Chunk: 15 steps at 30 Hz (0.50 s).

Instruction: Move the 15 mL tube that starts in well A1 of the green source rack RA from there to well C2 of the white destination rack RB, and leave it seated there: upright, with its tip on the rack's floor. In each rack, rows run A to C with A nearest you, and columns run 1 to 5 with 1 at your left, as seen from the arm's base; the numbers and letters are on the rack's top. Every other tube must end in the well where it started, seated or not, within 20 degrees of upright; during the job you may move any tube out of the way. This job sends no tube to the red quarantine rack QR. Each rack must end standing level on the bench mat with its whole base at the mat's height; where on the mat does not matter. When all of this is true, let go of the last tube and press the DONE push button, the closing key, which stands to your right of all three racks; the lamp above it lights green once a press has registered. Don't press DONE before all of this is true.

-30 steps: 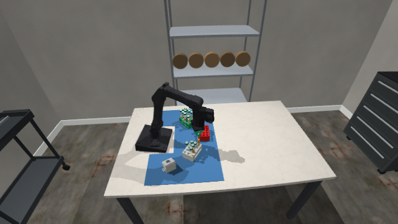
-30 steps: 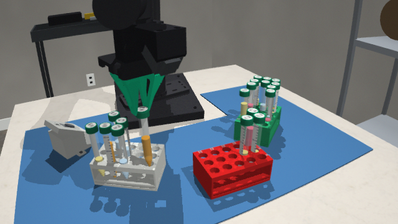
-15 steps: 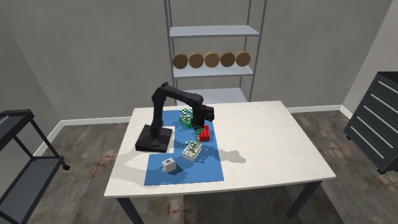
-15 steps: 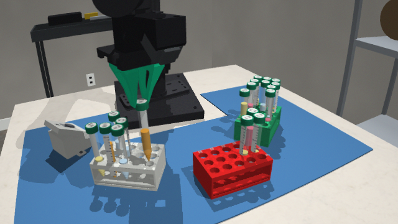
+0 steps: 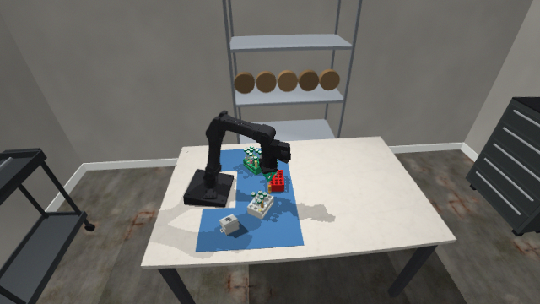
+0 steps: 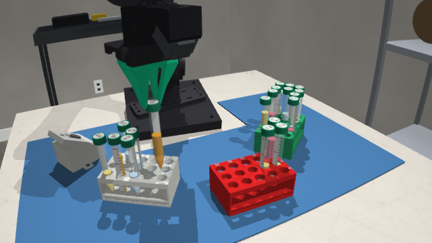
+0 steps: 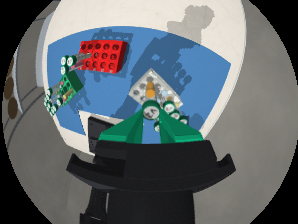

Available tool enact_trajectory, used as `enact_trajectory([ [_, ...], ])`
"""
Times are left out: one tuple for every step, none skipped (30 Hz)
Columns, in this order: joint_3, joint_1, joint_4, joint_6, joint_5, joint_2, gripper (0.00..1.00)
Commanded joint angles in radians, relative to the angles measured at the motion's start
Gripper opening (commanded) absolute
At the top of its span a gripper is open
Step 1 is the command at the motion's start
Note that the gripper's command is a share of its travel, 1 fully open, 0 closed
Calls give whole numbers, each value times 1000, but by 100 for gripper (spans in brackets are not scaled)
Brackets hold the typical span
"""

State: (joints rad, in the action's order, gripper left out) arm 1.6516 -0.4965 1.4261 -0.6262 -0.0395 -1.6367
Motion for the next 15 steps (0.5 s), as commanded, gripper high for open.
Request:
enact_trajectory([
  [-5,1,10,2,-1,24,0],
  [-13,2,8,3,-1,30,0],
  [-13,2,8,3,-1,30,0],
  [-13,2,8,3,-1,30,0],
  [-20,3,7,4,-1,37,0],
  [-28,4,6,4,-1,44,0],
  [-36,5,5,5,-1,50,0],
  [-43,6,4,6,-1,57,0],
  [-51,7,3,7,0,63,0],
  [-58,8,2,8,0,70,0],
  [-65,9,2,9,0,76,0],
  [-73,10,1,10,0,83,0],
  [-80,11,0,11,0,89,0],
  [-87,12,-1,12,0,96,0],
  [-94,13,-1,14,1,102,0],
])
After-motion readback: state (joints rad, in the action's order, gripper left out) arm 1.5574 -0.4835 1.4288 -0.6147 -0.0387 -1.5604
